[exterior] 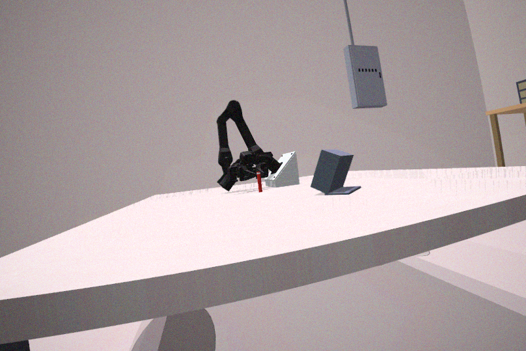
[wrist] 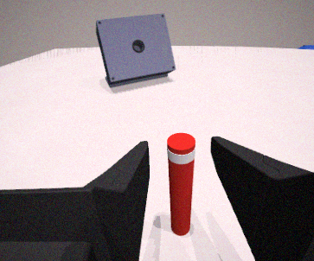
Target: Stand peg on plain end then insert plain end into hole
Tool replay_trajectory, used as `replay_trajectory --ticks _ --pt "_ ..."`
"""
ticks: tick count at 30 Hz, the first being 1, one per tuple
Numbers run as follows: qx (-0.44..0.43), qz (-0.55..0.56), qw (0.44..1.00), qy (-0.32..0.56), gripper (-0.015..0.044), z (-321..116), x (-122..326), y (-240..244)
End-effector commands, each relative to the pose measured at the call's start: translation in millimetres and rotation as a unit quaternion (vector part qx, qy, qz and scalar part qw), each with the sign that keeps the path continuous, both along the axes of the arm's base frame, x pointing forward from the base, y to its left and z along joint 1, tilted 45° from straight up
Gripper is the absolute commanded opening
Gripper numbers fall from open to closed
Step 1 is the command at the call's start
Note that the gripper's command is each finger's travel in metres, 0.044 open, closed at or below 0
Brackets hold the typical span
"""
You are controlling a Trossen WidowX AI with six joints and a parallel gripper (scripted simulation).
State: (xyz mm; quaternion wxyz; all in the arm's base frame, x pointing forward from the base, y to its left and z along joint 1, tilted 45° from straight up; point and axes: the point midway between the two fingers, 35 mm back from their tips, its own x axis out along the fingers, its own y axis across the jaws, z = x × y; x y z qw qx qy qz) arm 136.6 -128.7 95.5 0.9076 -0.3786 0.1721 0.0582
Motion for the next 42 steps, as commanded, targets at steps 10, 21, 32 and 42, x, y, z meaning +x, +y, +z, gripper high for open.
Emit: replay_trajectory --ticks 10,21,32,42 --pt "0.000 0.000 1.000 0.000 0.0440 0 0 0" --pt "0.003 0.022 0.999 0.037 0.0440 14 12 12" --pt "-0.013 0.018 0.998 0.063 0.0440 75 30 69" --pt "0.002 0.000 1.000 -0.004 0.0440 115 16 113"
